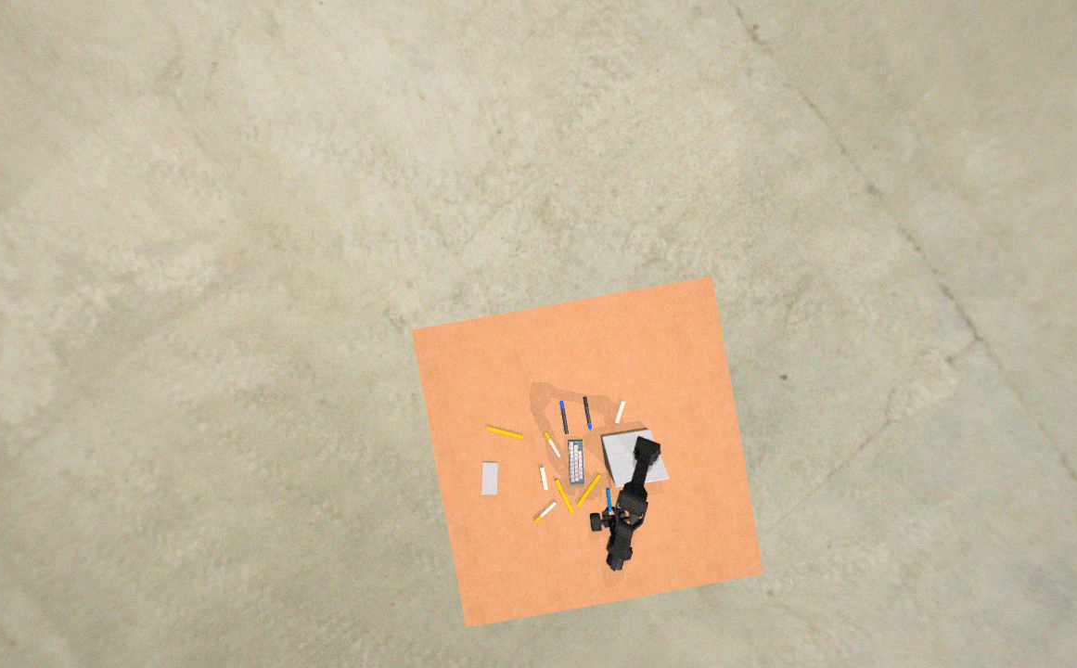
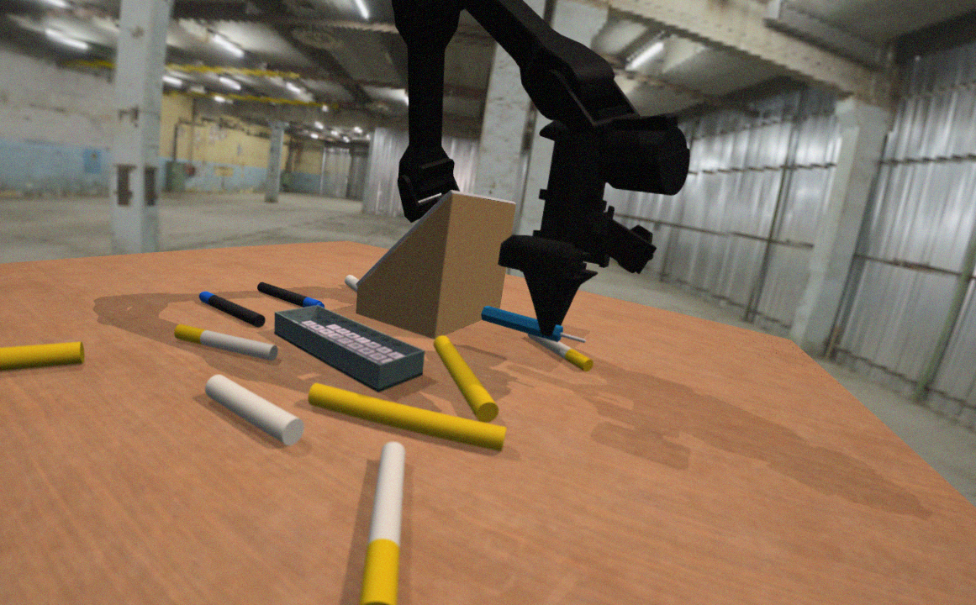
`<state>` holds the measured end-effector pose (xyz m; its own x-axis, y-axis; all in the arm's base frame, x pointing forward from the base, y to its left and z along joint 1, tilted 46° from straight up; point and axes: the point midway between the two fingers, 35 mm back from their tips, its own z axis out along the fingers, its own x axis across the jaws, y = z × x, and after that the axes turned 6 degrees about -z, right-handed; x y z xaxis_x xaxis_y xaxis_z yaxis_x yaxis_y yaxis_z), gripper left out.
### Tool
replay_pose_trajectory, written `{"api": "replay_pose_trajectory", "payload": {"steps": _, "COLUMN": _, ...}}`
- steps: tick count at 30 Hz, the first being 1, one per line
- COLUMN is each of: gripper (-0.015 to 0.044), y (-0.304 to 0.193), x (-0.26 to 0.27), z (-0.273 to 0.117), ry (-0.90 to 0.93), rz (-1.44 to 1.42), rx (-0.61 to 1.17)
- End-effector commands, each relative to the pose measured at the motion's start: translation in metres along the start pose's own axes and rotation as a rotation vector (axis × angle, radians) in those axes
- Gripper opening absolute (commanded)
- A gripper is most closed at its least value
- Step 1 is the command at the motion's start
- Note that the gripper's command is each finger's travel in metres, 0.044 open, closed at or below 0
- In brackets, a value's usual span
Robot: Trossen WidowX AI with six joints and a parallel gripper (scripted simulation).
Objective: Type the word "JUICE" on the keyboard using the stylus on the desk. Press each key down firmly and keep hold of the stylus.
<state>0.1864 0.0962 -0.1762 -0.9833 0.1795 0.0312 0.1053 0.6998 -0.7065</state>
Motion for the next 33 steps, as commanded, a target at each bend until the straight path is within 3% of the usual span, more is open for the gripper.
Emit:
{"api": "replay_pose_trajectory", "payload": {"steps": 1, "gripper": 0.0, "y": -0.001, "x": 0.0, "z": 0.0, "ry": 0.0, "rz": -0.079, "rx": 0.0}}
{"api": "replay_pose_trajectory", "payload": {"steps": 33, "gripper": 0.0, "y": -0.019, "x": 0.007, "z": -0.002, "ry": 0.001, "rz": -1.188, "rx": 0.0}}
